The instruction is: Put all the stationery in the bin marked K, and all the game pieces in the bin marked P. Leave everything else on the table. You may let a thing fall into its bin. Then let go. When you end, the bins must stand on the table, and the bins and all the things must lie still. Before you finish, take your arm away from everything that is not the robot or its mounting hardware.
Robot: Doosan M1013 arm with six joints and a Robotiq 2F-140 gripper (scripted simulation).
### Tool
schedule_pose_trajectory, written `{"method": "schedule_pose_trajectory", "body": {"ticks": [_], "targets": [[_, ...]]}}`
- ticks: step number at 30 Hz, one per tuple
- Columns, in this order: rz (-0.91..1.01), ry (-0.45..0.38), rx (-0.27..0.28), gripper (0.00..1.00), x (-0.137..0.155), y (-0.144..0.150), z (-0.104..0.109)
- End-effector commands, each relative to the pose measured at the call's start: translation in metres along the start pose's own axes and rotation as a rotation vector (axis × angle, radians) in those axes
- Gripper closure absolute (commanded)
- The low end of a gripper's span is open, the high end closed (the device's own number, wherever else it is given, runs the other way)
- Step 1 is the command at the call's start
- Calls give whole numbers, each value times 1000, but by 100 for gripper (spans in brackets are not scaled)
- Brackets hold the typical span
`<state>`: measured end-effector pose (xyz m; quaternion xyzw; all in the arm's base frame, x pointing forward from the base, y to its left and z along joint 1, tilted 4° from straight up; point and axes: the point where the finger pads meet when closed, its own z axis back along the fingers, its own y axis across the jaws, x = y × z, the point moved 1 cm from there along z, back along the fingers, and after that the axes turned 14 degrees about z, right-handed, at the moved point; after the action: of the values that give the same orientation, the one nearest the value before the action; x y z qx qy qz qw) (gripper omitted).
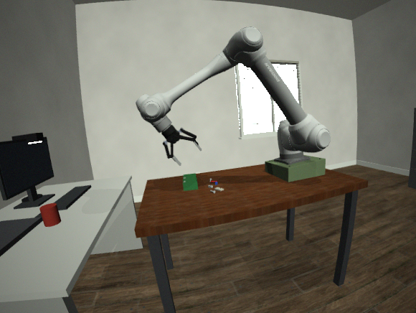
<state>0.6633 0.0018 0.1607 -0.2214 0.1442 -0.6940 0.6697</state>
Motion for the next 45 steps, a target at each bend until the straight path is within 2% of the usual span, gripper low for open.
{"method": "schedule_pose_trajectory", "body": {"ticks": [1,17,18,20,21,23,32,34,36,45], "targets": [[0,0,0,0,0,0,0],[0,0,0,0,0,0,0],[0,0,0,95,1,-5,7],[0,0,0,95,2,-14,21],[0,0,0,95,2,-14,21],[-90,18,38,95,3,-24,11],[-408,71,177,95,3,-43,1],[-408,71,177,95,3,-43,1],[-519,101,222,95,3,-56,-7],[-819,214,328,95,3,-75,-19]]}}
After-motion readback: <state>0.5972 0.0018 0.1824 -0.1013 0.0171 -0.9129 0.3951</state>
